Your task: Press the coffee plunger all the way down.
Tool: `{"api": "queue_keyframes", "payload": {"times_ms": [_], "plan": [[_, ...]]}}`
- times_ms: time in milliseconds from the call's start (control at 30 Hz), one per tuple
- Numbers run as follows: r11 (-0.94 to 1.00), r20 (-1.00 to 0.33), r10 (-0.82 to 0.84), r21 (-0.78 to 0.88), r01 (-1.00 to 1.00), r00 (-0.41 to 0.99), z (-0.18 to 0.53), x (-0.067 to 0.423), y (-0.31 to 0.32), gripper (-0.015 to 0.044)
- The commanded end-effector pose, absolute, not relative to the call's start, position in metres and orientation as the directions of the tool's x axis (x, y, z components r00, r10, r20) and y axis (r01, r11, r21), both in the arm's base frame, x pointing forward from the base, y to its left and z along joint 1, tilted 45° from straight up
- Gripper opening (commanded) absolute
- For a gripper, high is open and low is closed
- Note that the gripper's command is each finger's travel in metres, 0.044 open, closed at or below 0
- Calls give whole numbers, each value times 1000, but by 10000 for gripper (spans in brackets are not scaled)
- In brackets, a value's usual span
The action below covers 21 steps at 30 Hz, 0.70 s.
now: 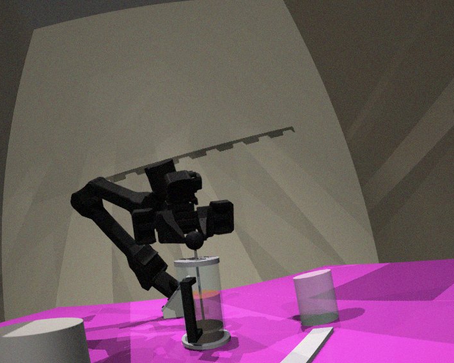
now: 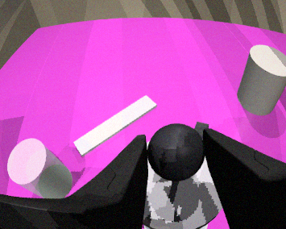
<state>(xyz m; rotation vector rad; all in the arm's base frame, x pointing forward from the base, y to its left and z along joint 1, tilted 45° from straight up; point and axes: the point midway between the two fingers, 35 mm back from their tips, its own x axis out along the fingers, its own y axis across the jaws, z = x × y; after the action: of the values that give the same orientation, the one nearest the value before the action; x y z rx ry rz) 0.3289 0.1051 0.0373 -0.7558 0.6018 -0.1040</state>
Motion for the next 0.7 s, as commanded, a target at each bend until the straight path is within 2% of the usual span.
{"api": "queue_keyframes", "payload": {"times_ms": [0,333,500,667], "plan": [[730,-477,-299,-672,-124,826,37,329,105,175],[730,-477,-299,-672,-124,826,37,329,105,438],[731,-479,-300,-671,-125,825,41,329,109,440],[730,-488,-304,-671,-128,818,74,323,137,440]]}}
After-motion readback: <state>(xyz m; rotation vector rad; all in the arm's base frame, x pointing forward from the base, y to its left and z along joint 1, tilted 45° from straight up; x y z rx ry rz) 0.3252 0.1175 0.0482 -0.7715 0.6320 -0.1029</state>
